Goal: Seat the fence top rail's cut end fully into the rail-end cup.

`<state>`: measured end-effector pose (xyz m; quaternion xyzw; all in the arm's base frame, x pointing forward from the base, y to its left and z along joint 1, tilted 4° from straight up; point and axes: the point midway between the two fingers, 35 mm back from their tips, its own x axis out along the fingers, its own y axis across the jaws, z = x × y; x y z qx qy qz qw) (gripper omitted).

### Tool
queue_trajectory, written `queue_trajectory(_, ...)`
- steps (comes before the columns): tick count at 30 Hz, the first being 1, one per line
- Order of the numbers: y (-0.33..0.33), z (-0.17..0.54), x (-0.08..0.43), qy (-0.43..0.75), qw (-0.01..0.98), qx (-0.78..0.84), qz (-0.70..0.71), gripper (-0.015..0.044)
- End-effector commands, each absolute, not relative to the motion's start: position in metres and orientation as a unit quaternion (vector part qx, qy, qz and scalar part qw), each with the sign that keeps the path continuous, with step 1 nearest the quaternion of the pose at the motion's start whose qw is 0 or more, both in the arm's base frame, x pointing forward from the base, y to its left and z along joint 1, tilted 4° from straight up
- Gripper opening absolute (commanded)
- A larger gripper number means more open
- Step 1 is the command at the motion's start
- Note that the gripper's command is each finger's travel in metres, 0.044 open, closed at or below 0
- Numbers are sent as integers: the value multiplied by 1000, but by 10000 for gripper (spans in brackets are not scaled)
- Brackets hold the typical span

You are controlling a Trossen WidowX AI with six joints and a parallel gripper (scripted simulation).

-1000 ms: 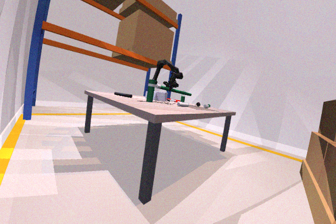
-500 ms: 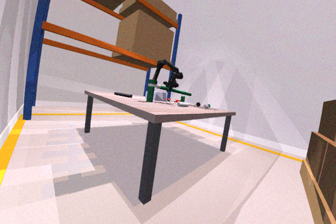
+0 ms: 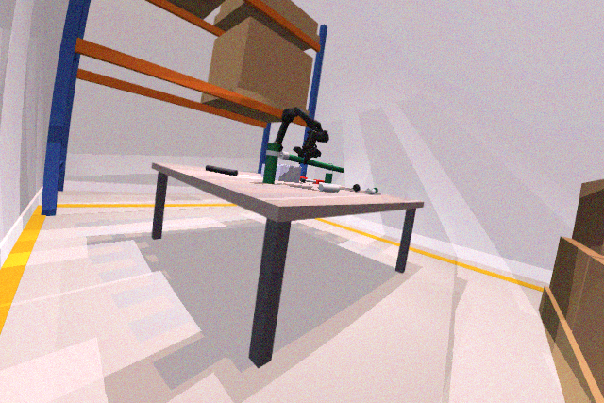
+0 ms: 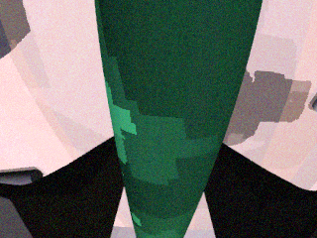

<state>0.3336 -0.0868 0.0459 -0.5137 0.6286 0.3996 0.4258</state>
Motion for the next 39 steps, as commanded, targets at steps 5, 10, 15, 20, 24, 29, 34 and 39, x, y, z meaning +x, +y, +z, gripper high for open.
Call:
queue_trajectory(5,-92,47,333,631,423,-516,397,0)
queue_trajectory(10,-93,47,332,631,423,-516,396,0)
queue_trajectory(15,-94,47,332,631,423,-516,396,0)
queue_trajectory(20,-94,47,332,631,423,-516,396,0)
queue_trajectory(24,-94,47,332,631,423,-516,396,0)
queue_trajectory(29,-89,46,333,628,426,-513,400,0)
queue_trajectory(34,-88,45,334,627,428,-513,401,0)
queue_trajectory(39,-89,45,333,627,427,-513,401,0)
